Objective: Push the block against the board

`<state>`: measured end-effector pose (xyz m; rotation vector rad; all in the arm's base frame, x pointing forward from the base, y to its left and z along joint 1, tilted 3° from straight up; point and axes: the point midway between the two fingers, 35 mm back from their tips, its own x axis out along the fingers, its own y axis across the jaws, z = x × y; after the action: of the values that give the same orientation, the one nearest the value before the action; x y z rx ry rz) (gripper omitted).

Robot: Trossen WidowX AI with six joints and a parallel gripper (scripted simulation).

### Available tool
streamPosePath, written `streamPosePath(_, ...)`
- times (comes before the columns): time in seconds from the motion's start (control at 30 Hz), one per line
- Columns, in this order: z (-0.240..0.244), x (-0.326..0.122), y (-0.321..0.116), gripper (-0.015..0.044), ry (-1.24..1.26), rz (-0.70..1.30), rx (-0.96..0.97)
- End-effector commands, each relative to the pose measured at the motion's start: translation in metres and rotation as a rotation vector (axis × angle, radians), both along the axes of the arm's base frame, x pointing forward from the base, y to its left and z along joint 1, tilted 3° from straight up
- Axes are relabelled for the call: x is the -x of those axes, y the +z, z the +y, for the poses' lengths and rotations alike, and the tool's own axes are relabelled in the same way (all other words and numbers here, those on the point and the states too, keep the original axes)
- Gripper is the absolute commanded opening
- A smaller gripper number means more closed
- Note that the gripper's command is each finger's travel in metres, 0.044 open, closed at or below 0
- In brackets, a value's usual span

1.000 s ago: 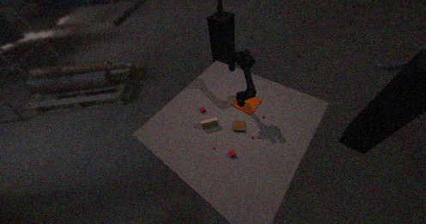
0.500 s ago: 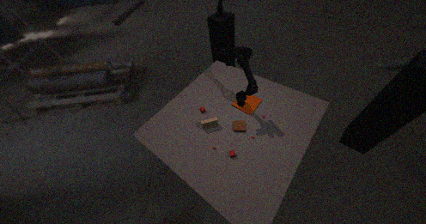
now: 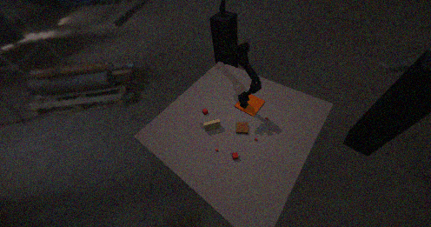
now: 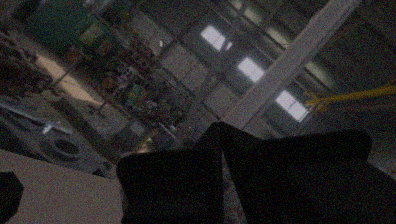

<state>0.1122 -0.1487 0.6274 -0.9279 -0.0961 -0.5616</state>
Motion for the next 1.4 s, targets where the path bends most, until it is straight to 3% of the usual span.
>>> streamPosePath(0.0,-0.017,-0.002,-0.003,0.0,0.011,-0.024,-0.037)
streamPosePath(0.8,-0.109,-0.048,-0.065,0.0,0.02,-0.066,-0.369)
streamPosePath(1.37,-0.142,-0.107,-0.132,0.0,0.018,0.089,-0.541)
